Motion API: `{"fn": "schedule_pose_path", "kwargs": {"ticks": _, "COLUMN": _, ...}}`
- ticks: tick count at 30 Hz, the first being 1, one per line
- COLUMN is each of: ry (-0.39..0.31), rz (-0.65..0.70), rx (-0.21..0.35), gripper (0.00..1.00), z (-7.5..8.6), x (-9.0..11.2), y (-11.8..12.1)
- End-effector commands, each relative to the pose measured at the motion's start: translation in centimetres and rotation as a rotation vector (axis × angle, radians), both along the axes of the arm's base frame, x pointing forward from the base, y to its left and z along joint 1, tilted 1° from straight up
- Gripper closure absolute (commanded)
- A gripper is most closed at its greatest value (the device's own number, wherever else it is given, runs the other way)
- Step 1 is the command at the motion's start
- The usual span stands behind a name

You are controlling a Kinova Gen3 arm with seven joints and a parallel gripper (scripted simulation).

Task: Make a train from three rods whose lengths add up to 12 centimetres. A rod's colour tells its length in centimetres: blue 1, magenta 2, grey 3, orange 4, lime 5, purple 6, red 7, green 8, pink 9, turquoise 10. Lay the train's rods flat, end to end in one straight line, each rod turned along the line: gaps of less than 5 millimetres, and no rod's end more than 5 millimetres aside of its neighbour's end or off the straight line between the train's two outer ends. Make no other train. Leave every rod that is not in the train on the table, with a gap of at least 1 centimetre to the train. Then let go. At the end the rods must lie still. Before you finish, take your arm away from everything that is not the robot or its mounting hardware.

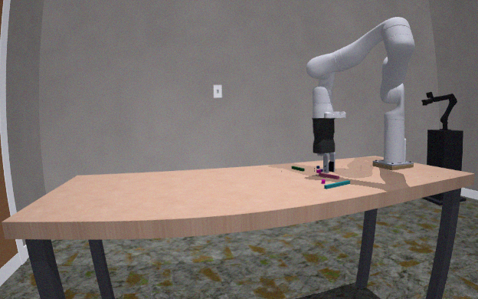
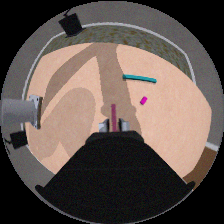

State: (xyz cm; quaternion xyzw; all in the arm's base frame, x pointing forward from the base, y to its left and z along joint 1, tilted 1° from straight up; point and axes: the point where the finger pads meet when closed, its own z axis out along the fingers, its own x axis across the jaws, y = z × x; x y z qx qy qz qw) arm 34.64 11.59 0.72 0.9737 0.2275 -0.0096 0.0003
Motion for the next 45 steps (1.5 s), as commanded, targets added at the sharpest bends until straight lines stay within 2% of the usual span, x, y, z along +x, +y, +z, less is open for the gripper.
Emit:
{"fn": "schedule_pose_path", "kwargs": {"ticks": 1, "ry": -0.001, "rz": 0.0, "rx": 0.001, "gripper": 0.46, "z": 0.1, "x": 0.0, "y": 0.0}}
{"fn": "schedule_pose_path", "kwargs": {"ticks": 34, "ry": -0.001, "rz": 0.0, "rx": 0.001, "gripper": 0.46, "z": 0.0, "x": 0.0, "y": 0.0}}
{"fn": "schedule_pose_path", "kwargs": {"ticks": 45, "ry": -0.001, "rz": 0.0, "rx": 0.001, "gripper": 0.46, "z": -1.0, "x": 0.0, "y": 0.0}}
